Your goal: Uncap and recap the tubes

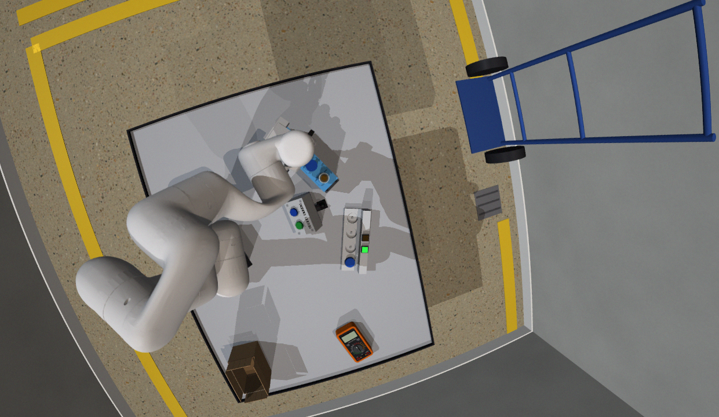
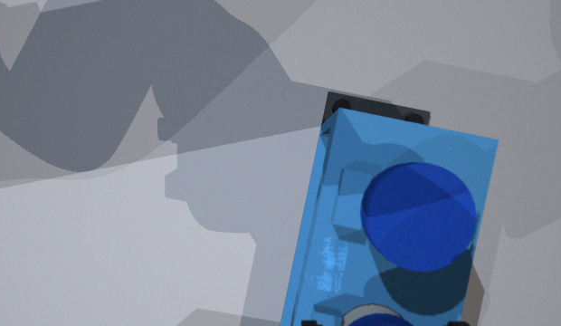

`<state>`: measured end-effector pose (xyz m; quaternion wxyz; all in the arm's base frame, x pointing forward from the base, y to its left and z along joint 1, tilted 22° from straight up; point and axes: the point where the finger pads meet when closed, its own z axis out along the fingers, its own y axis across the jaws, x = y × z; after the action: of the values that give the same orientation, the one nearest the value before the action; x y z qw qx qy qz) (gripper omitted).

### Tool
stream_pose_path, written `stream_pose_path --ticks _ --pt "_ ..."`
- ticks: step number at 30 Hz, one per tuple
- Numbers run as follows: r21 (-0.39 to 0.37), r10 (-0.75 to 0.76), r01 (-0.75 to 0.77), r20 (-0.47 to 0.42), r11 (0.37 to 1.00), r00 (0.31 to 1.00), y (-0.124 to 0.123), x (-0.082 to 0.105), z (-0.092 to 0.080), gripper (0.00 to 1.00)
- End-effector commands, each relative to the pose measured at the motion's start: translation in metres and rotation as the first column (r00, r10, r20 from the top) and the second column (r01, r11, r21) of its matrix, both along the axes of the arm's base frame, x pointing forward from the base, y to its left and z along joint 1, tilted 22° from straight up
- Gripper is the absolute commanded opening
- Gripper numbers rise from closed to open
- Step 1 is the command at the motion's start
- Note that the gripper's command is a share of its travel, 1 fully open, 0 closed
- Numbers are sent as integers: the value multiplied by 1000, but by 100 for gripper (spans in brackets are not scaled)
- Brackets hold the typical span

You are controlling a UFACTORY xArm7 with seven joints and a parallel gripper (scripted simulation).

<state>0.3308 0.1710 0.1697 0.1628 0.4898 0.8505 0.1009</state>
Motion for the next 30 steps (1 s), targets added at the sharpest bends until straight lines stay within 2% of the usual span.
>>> stream_pose_path --ticks 1,7,8,22,30 --pt "-54 183 -183 -1 982 983 0 1 1 46" --pt "-54 183 -183 -1 982 983 0 0 2 46" --pt "-54 183 -183 -1 982 983 0 0 2 0" --pt "-54 182 -182 -1 982 983 0 0 2 0" --pt "21 -1 1 0 1000 1000 0 1 1 0"
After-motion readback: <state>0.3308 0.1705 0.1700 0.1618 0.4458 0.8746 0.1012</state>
